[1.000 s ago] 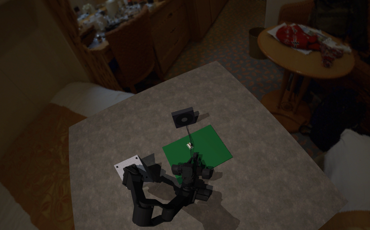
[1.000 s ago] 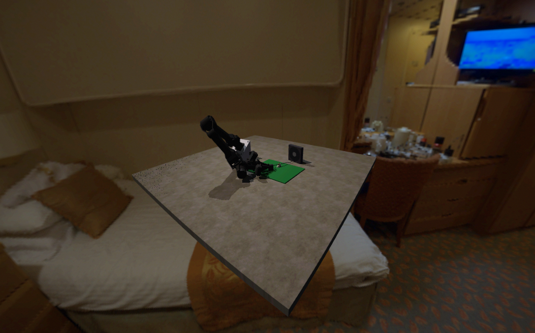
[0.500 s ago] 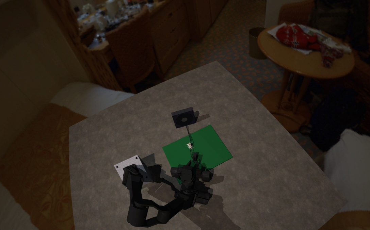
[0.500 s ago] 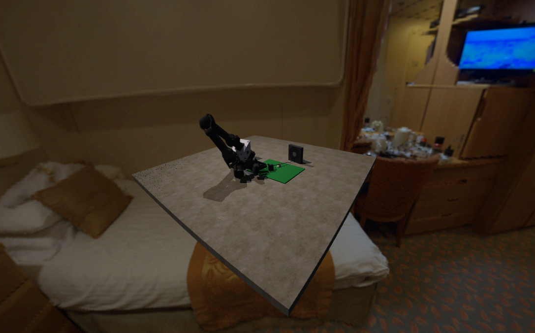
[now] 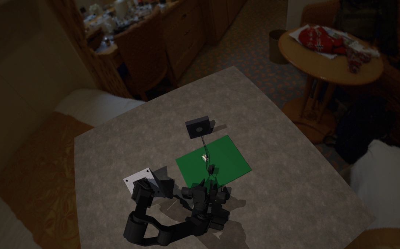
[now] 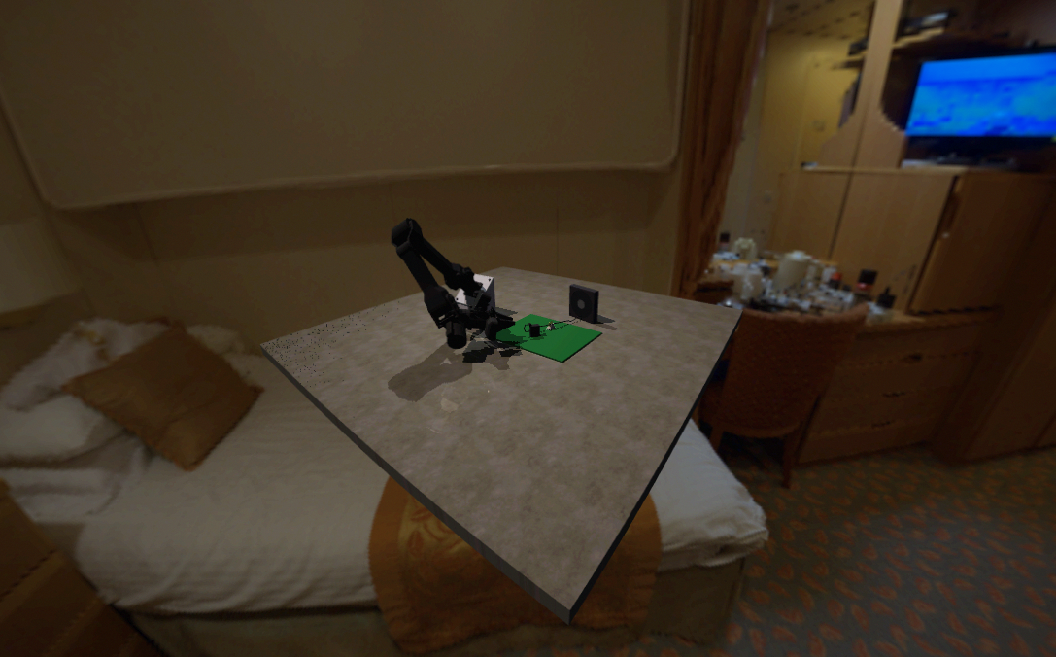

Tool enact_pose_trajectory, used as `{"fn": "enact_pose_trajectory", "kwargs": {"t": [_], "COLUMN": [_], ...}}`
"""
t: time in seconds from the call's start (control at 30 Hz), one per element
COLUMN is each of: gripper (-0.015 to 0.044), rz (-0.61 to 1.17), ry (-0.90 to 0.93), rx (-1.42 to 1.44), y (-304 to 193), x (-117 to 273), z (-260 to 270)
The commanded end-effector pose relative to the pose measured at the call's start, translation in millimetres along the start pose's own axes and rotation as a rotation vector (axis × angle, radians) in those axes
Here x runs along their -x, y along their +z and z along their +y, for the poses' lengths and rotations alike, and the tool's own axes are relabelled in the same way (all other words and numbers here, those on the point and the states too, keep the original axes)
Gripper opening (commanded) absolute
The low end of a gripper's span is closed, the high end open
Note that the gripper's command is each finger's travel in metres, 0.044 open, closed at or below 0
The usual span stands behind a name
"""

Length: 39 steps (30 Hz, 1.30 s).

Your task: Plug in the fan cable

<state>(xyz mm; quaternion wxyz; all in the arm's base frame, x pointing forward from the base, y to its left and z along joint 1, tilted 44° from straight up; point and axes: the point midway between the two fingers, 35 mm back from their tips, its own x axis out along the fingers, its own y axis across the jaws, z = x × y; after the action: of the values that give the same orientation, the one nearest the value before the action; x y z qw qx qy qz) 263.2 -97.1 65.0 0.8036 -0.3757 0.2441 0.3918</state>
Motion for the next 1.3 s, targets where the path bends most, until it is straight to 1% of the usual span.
{"fn": "enact_pose_trajectory", "kwargs": {"t": [0.0, 0.33, 0.7, 0.73, 1.27], "gripper": [0.014, 0.014, 0.0429, 0.044, 0.044], "rz": [-0.003, -0.005, 0.11, 0.124, 0.4], "ry": [-0.006, -0.009, 0.156, 0.172, 0.365], "rx": [0.006, 0.007, -0.101, -0.112, -0.235], "y": [5.6, 20.3, 22.1, 22.2, 24.5], "x": [12.2, 38.8, 22.6, 21.2, 6.6], "z": [-0.5, 3.5, 16.1, 17.4, 34.9]}}
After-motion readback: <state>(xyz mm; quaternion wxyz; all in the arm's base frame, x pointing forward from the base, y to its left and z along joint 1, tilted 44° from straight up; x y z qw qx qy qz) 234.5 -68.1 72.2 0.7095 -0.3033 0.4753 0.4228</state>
